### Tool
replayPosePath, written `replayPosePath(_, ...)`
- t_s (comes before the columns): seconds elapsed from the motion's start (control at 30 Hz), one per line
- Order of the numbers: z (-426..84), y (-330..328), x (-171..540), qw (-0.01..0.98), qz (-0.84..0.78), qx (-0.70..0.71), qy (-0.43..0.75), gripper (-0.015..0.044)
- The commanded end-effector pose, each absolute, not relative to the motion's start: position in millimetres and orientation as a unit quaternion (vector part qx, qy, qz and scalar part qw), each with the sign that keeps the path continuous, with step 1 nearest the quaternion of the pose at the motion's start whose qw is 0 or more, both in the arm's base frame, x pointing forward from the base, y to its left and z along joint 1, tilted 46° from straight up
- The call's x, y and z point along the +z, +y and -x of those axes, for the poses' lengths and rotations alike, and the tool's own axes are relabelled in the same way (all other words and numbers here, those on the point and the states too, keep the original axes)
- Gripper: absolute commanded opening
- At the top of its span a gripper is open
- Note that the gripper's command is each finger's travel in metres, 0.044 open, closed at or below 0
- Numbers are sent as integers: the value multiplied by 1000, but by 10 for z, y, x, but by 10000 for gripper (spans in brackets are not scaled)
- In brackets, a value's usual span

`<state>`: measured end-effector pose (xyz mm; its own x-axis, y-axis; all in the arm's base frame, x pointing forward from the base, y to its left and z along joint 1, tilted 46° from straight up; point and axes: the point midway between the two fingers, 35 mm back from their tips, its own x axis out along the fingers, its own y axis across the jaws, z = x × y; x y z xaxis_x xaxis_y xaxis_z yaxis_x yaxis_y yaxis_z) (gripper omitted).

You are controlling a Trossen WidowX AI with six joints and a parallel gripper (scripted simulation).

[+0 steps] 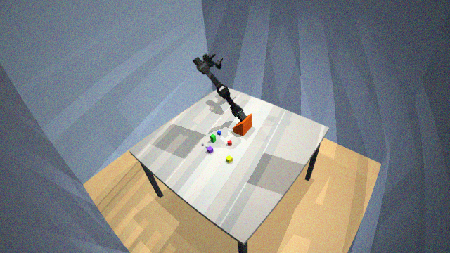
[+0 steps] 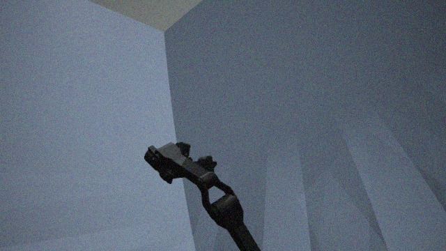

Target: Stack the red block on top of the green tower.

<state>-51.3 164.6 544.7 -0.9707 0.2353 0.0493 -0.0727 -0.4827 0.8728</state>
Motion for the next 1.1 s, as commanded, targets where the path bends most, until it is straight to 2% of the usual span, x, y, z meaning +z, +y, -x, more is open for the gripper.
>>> replayPosePath(0.0, 515, 1643, 5447, 90, -81, 858, 499, 426)
replayPosePath(0.2, 641, 1453, 5432, 71, -55, 889, 448, 440)
replayPosePath(0.4, 1042, 922, 5433, 4, 5, 907, 422, 440)
replayPosePath(0.67, 1299, 125, 5320, -88, 87, 911, 394, 440)
replayPosePath(1.07, 1267, -1044, 5035, -216, 186, 909, 305, 440)
